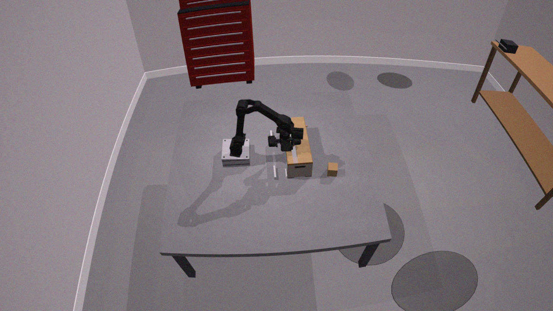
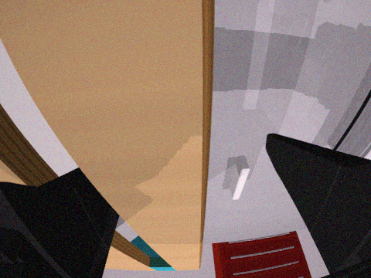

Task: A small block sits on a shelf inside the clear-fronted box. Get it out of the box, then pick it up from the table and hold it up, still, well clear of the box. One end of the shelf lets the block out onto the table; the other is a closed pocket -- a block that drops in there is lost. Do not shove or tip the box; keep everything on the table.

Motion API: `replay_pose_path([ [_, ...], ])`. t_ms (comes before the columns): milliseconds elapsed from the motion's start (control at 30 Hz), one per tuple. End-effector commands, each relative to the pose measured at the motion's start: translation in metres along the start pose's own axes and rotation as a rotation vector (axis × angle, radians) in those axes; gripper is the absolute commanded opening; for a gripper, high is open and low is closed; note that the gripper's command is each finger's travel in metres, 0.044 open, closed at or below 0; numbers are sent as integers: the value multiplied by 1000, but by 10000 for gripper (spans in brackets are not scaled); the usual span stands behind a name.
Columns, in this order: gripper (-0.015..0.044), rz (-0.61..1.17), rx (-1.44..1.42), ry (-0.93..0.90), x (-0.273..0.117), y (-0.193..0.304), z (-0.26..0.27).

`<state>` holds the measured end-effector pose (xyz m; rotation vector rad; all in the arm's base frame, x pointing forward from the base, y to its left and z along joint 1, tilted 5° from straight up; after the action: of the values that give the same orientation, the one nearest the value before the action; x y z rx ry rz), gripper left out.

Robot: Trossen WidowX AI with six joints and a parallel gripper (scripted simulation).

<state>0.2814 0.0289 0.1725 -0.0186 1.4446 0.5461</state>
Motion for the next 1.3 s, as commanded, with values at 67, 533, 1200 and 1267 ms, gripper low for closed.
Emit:
replay_pose_path([
  [67,400,2,0,-1,2,6,1],
  [533,400,4,0,-1,7,19,2],
  [1200,400,3,0,-1,6,17,2],
  [1267,400,4,0,-1,7,19,2],
])
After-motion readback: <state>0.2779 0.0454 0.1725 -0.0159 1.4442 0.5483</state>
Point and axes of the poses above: the point midway between the two fingers, 35 mm back from their tips, its own x axis out along the fingers, its own z axis across the jaws, y = z × x, the point moved 10 cm from there along -x, back along the fingers, and after that the axes turned 7 degrees about -x, right-handed, at the moved point
